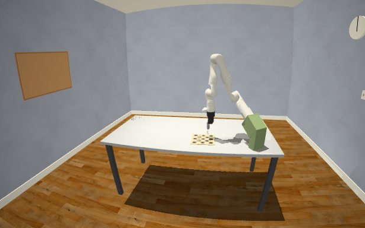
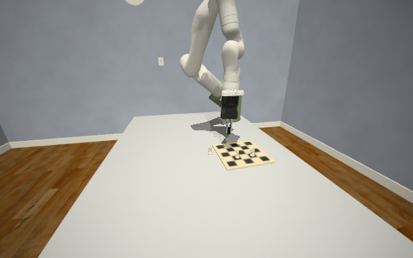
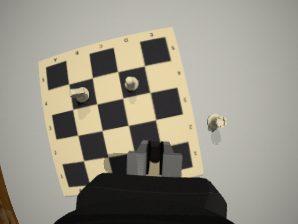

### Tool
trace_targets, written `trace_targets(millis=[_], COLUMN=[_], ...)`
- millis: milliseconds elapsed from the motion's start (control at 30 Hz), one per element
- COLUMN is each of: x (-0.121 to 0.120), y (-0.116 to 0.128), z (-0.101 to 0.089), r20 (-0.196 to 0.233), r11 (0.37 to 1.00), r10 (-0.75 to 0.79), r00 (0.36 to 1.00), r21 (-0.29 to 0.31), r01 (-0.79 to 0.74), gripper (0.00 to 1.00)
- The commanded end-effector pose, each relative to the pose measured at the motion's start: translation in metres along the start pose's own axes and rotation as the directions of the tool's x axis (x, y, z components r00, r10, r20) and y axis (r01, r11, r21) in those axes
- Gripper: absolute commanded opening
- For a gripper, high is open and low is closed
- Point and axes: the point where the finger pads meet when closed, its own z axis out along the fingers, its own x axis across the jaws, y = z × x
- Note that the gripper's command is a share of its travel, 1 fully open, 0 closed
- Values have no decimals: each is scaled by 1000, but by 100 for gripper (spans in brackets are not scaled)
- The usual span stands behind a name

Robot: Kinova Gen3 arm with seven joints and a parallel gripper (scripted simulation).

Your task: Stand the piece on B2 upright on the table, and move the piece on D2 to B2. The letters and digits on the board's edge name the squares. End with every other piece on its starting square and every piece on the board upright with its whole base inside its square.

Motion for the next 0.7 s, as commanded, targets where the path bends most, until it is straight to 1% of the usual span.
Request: trace_targets(millis=[0,167,567,600,667], x=[-9,-9,-10,-14,-39], y=[-2,-2,-2,-2,2], z=[-13,-18,-18,-18,-19], r20=[25,25,25,25,23], r11=[1000,1000,1000,1000,994], r10=[-7,-7,-9,-25,-104], r00=[1000,1000,1000,999,994], r21=[12,12,12,13,17], r01=[6,6,9,25,104], gripper=[0,0,0,0,0])
